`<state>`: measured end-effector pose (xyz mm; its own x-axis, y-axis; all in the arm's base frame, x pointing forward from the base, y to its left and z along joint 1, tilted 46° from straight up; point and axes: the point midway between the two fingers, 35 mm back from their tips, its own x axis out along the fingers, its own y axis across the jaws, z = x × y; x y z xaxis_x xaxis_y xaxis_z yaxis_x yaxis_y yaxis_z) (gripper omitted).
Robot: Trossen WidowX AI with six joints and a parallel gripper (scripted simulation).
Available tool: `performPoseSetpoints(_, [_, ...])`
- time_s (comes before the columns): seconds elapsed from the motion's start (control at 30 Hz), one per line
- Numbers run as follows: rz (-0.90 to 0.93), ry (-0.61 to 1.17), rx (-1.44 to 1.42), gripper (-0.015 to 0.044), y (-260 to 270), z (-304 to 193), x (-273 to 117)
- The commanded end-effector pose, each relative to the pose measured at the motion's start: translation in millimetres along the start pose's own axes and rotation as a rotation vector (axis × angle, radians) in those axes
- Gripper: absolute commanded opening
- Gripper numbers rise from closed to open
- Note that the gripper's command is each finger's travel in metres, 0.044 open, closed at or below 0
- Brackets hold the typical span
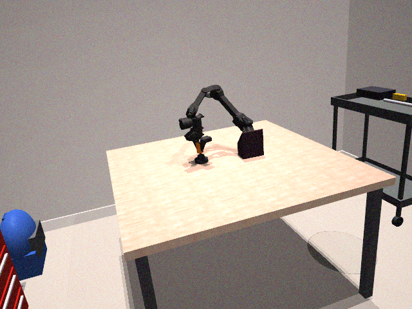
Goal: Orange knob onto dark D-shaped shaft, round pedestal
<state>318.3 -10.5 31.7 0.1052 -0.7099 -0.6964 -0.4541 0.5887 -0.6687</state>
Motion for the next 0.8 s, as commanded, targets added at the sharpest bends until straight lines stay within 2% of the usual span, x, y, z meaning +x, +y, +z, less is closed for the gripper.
performPoseSetpoints(0.0, [-0.001,0.001,-0.008,0.0,1.0,-1.1,0.9])
performPoseSetpoints(0.77, [-0.001,0.001,-0.008,0.0,1.2,-1.7,1.8])
